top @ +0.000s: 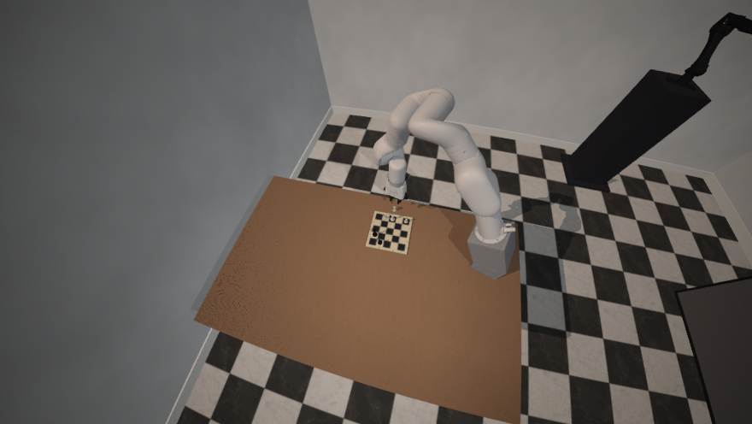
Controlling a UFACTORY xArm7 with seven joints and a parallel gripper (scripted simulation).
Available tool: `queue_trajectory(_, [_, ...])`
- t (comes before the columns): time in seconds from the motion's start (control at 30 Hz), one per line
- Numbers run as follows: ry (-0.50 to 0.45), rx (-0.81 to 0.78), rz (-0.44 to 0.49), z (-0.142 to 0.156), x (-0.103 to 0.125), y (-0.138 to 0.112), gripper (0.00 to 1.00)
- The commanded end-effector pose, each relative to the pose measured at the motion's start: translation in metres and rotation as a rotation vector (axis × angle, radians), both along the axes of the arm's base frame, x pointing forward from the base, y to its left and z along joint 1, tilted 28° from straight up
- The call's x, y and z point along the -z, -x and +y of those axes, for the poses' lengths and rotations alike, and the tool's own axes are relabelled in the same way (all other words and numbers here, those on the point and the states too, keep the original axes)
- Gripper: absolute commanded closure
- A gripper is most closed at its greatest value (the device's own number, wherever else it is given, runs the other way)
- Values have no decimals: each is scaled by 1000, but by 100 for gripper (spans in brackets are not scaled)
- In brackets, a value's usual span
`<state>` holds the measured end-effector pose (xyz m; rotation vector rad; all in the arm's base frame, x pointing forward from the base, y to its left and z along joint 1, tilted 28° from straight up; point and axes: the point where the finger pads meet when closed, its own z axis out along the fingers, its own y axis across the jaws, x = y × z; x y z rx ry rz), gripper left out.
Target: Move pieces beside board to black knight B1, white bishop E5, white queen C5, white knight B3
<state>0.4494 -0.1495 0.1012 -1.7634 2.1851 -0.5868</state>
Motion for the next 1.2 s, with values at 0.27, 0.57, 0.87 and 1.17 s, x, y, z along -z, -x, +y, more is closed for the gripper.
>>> queue_trajectory(0.27, [0, 1, -3, -1, 1, -2, 61])
queue_trajectory(0.57, [1, 1, -3, -1, 6, -4, 61])
queue_trajectory(0.87, [1, 1, -3, -3, 16, -9, 61])
queue_trajectory(1.17, [1, 1, -3, -5, 30, -17, 61])
